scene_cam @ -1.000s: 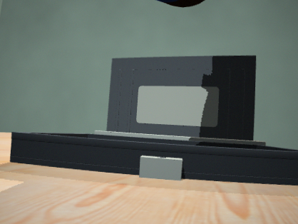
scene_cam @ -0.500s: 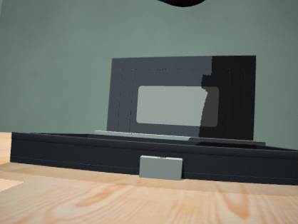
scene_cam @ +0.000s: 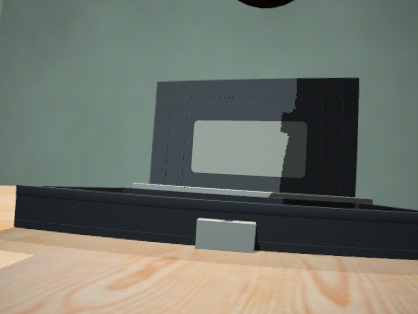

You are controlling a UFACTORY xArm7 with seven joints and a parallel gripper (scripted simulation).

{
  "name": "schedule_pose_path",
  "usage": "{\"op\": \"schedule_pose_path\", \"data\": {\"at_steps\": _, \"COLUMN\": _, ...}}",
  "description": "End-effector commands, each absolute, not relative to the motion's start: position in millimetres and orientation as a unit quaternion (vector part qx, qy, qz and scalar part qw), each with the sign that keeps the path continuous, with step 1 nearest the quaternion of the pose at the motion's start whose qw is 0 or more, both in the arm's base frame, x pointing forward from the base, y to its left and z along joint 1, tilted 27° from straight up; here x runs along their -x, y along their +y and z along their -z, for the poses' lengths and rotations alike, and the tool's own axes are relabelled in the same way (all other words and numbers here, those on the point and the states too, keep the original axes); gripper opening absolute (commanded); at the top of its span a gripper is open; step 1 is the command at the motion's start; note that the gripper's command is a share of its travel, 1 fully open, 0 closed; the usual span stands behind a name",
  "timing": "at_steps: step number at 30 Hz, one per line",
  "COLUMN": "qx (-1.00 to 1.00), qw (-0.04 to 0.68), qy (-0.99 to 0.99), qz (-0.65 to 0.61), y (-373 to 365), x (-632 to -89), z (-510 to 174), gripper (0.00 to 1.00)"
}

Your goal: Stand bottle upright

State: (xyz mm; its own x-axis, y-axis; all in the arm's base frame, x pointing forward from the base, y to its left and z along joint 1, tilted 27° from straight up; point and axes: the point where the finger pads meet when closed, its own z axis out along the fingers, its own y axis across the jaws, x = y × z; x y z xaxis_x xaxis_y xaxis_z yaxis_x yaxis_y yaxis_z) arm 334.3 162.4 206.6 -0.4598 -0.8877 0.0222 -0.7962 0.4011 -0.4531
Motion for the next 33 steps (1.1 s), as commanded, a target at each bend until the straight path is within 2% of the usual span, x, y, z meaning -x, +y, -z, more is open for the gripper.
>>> {"op": "schedule_pose_path", "data": {"at_steps": 1, "qx": 0.535, "qw": 0.107, "qy": 0.812, "qz": 0.208, "y": 163.4, "x": -334.8, "z": -207.9, "gripper": 0.00}}
{"op": "schedule_pose_path", "data": {"at_steps": 33, "qx": 0.578, "qw": 0.096, "qy": 0.782, "qz": 0.213, "y": 163.4, "x": -334.8, "z": -207.9, "gripper": 0.00}}
